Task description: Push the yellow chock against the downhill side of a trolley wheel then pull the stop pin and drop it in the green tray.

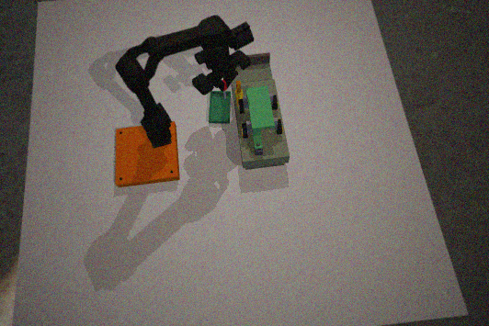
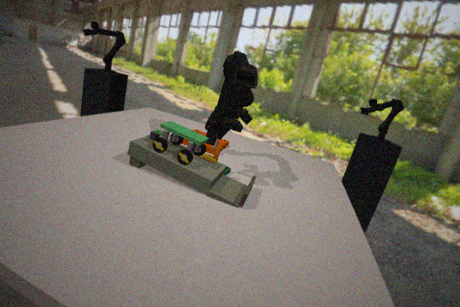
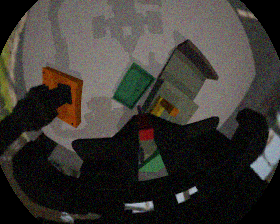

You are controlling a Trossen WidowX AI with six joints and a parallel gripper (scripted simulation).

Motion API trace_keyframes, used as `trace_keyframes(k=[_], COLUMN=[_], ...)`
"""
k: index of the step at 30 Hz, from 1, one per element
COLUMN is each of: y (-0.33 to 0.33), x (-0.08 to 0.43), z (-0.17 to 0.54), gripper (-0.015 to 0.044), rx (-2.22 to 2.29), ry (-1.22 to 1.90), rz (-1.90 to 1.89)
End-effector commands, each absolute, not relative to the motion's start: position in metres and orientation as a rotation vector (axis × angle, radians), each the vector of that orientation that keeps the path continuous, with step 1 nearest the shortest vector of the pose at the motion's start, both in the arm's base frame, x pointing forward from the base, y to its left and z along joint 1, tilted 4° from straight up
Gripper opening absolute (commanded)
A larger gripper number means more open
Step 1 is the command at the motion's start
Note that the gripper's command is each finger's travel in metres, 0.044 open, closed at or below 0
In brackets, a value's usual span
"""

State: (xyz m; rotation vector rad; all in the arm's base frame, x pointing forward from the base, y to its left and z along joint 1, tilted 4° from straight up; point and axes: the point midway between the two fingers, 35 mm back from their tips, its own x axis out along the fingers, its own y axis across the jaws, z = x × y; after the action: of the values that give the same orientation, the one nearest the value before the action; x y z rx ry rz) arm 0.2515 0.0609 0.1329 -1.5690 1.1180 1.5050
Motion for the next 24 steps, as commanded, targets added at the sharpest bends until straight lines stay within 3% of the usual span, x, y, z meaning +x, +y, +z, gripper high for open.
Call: trace_keyframes(k=[1, 24], y=[0.0596, 0.0549], x=[0.2508, 0.2511], z=[0.1335, 0.1344], gripper=[0.0, 0.0], rx=[-1.637, -1.986], ry=[1.008, 0.313], rz=[1.605, 2.042])
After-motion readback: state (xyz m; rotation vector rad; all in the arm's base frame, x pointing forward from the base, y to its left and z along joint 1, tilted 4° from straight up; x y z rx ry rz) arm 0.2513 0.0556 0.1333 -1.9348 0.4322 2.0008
